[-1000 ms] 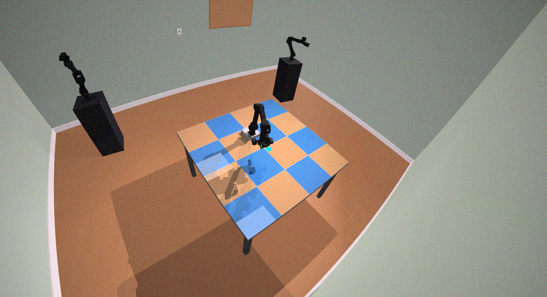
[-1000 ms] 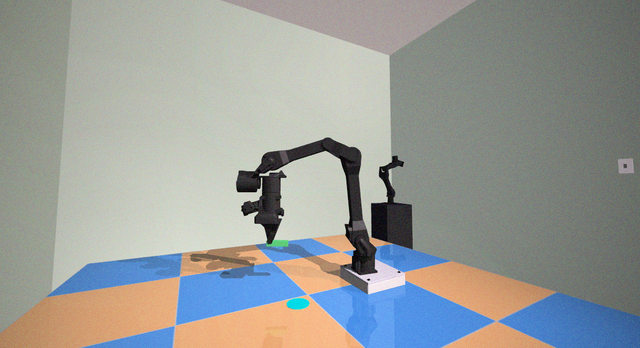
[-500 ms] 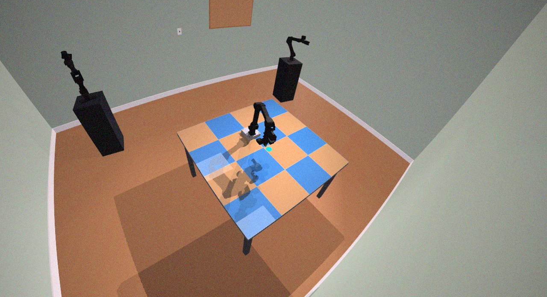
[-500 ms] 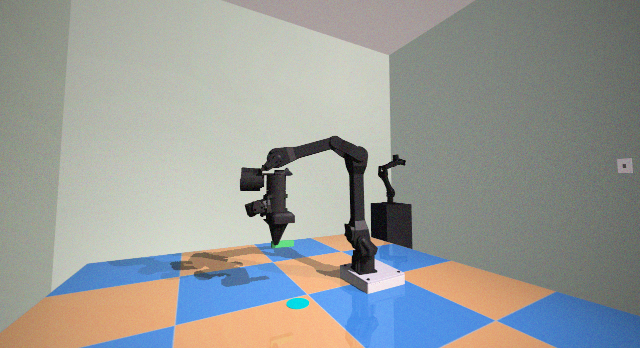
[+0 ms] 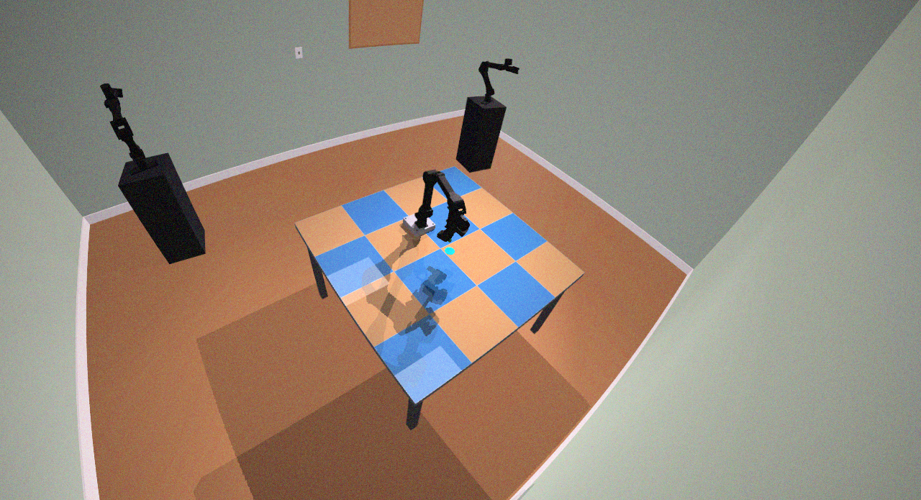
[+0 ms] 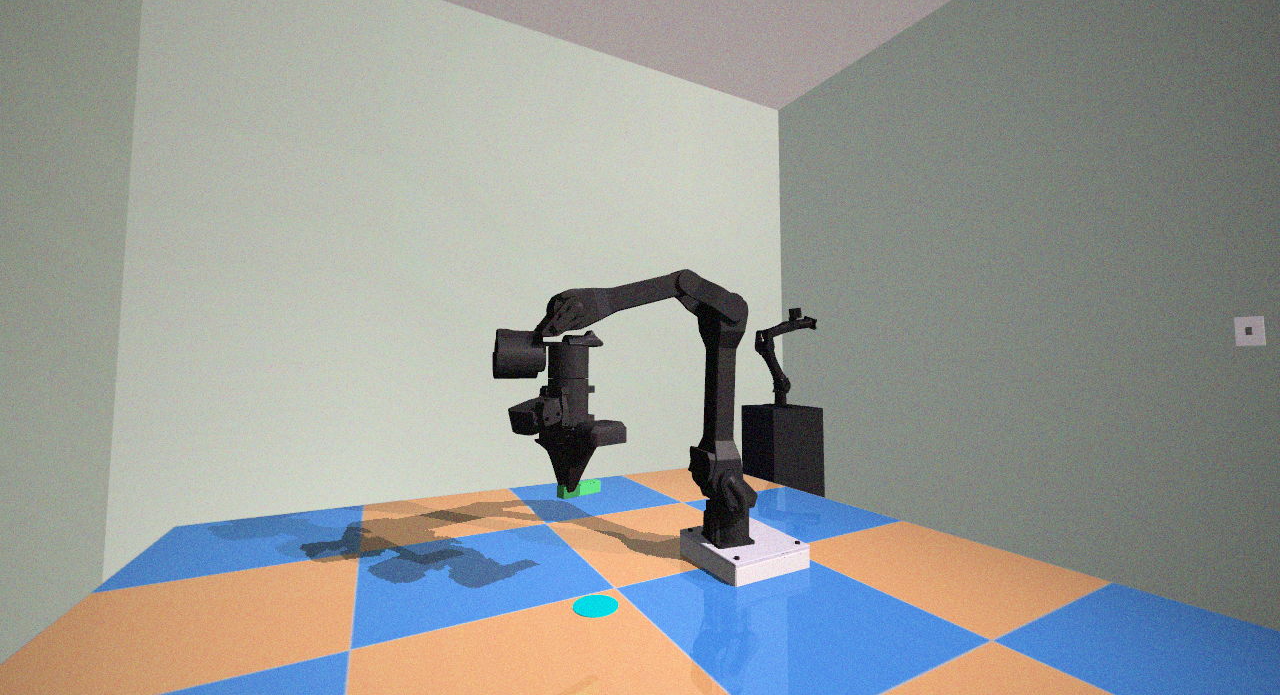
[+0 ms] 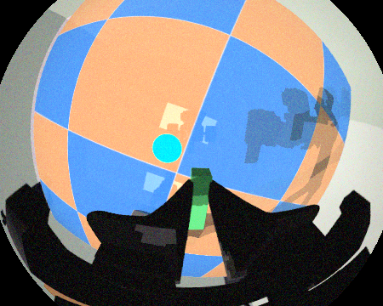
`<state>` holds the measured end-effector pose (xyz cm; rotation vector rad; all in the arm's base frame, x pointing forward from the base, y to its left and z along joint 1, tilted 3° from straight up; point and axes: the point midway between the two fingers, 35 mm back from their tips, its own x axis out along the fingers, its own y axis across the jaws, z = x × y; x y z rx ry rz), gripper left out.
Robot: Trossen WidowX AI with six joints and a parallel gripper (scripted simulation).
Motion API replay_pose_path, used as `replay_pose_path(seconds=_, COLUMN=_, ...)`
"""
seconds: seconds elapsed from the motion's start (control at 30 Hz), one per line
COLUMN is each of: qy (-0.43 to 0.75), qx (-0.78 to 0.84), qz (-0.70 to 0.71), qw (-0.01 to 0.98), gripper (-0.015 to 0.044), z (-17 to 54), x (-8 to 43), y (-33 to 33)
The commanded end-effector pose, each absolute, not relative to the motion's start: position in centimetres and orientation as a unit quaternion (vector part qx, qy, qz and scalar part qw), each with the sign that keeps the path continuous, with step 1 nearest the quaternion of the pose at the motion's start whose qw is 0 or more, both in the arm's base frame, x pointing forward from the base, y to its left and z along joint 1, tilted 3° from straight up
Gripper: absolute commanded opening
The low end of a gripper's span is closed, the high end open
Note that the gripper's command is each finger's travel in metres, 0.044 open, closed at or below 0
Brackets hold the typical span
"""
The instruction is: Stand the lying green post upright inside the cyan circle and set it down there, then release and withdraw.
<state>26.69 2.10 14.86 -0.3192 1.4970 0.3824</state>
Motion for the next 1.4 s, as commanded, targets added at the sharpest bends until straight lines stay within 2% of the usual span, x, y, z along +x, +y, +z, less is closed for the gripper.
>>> replay_pose_path(seconds=0.0, qy=0.665, qx=-0.180, qz=0.205, qw=0.695, gripper=0.0023, z=15.0, x=26.0, y=3.0)
replay_pose_path(seconds=0.53, qy=0.613, qx=-0.308, qz=0.330, qw=0.648, gripper=0.0023, z=15.4, x=23.7, y=6.5)
replay_pose_path(seconds=1.37, qy=0.581, qx=-0.248, qz=0.348, qw=0.693, gripper=0.0023, z=14.1, x=24.4, y=6.9)
